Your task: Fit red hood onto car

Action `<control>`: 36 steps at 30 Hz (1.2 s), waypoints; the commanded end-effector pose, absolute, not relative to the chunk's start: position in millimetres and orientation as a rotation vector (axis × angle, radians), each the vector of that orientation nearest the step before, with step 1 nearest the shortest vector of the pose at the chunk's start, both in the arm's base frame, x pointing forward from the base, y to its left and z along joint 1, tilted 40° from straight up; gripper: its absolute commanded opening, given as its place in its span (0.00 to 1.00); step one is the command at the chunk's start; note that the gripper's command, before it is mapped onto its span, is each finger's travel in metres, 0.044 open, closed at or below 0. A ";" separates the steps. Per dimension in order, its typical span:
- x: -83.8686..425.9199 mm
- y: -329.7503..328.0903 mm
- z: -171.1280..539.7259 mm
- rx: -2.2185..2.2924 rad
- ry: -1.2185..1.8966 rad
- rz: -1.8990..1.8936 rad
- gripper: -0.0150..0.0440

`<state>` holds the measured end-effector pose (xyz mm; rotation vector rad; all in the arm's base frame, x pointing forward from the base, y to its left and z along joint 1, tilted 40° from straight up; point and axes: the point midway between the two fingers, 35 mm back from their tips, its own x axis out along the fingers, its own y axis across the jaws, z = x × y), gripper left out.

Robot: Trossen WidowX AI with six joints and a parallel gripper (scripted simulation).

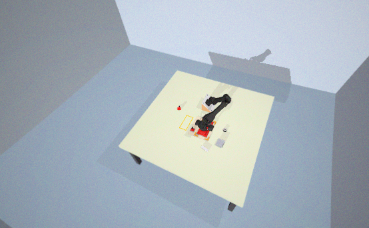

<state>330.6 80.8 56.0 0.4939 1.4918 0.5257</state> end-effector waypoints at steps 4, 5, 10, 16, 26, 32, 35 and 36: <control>330.7 80.8 56.0 0.494 1.492 0.526 1.00; 330.7 80.8 56.0 0.494 1.492 0.526 1.00; 332.5 70.4 66.6 0.499 1.497 0.534 1.00; 333.1 36.2 105.0 0.524 1.508 0.567 1.00; 332.8 33.3 108.5 0.527 1.508 0.571 1.00; 332.8 33.3 108.5 0.527 1.508 0.571 1.00; 332.8 33.3 108.5 0.527 1.508 0.571 1.00; 332.8 33.3 108.5 0.527 1.508 0.571 1.00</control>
